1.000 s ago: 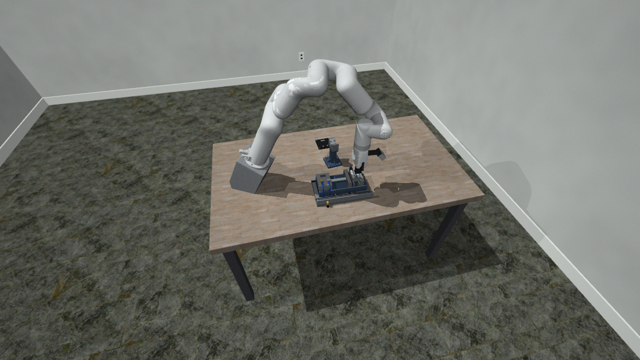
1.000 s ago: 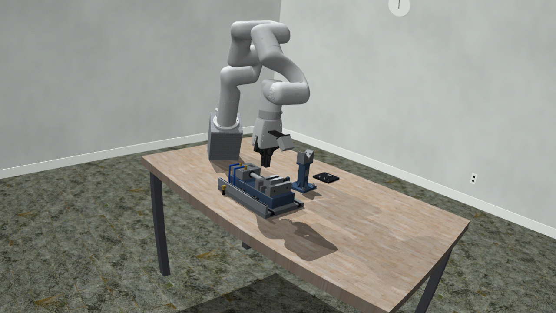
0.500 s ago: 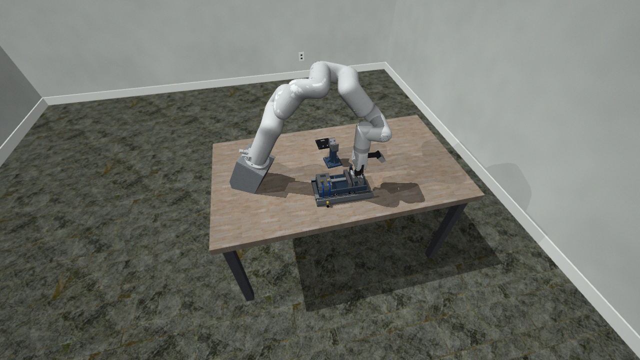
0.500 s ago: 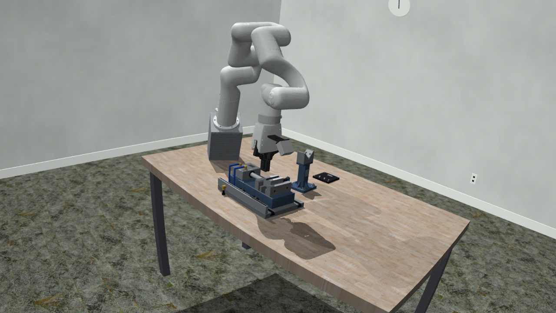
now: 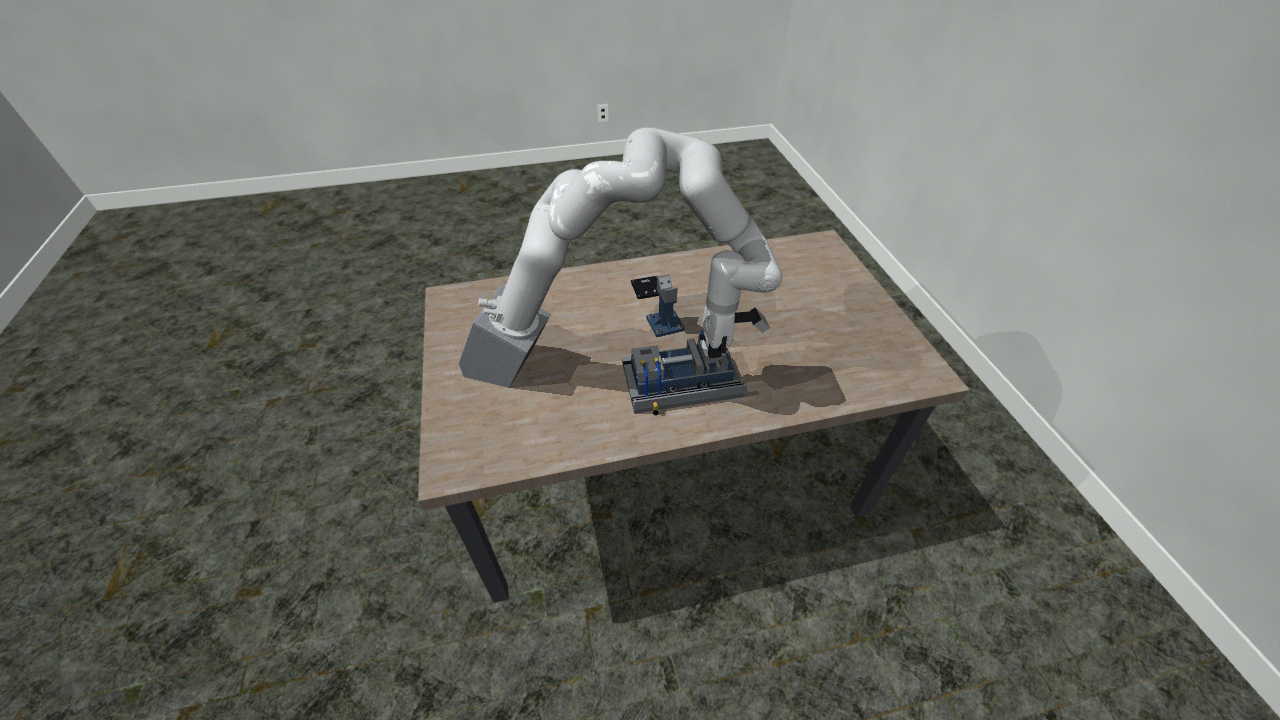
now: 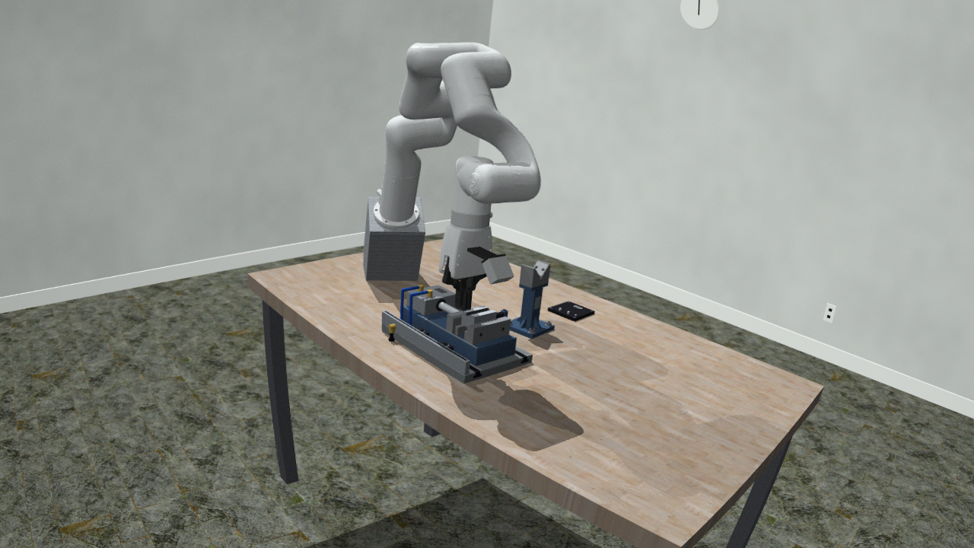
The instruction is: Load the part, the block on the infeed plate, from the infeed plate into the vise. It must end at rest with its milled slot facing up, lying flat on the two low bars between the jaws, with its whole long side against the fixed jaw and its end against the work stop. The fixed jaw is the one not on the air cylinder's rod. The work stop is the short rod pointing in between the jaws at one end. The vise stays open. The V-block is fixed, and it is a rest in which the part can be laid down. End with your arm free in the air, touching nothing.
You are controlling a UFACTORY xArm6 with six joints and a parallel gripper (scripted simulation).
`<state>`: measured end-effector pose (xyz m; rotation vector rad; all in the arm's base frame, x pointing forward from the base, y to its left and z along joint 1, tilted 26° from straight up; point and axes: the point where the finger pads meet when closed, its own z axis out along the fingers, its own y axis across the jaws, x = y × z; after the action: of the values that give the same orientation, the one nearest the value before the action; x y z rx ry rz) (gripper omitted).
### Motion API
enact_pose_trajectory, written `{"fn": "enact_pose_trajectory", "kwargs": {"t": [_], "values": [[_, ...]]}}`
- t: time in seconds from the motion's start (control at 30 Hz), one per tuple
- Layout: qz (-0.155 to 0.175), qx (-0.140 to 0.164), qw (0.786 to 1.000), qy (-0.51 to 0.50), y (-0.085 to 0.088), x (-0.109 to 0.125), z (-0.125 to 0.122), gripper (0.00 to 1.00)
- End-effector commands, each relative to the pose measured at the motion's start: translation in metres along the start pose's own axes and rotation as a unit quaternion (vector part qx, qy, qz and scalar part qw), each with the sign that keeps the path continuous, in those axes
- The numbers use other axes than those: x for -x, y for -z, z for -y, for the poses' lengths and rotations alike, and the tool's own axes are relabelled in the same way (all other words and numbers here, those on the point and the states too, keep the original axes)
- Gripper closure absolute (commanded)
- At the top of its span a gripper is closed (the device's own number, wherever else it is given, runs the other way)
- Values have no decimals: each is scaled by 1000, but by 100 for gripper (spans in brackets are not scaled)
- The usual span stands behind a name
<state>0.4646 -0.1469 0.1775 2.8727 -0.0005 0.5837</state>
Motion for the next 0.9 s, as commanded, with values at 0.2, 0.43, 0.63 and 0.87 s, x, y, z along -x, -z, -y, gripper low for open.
{"fn": "enact_pose_trajectory", "kwargs": {"t": [0.2, 0.43, 0.63, 0.87], "values": [[-2, 0, 1000, 0, -8, -1, -1, 100], [-2, 0, 1000, 0, -11, -2, -1, 100], [-2, 0, 1000, 0, -11, -2, -1, 100], [-2, 0, 1000, 0, -11, -2, -1, 100]]}}
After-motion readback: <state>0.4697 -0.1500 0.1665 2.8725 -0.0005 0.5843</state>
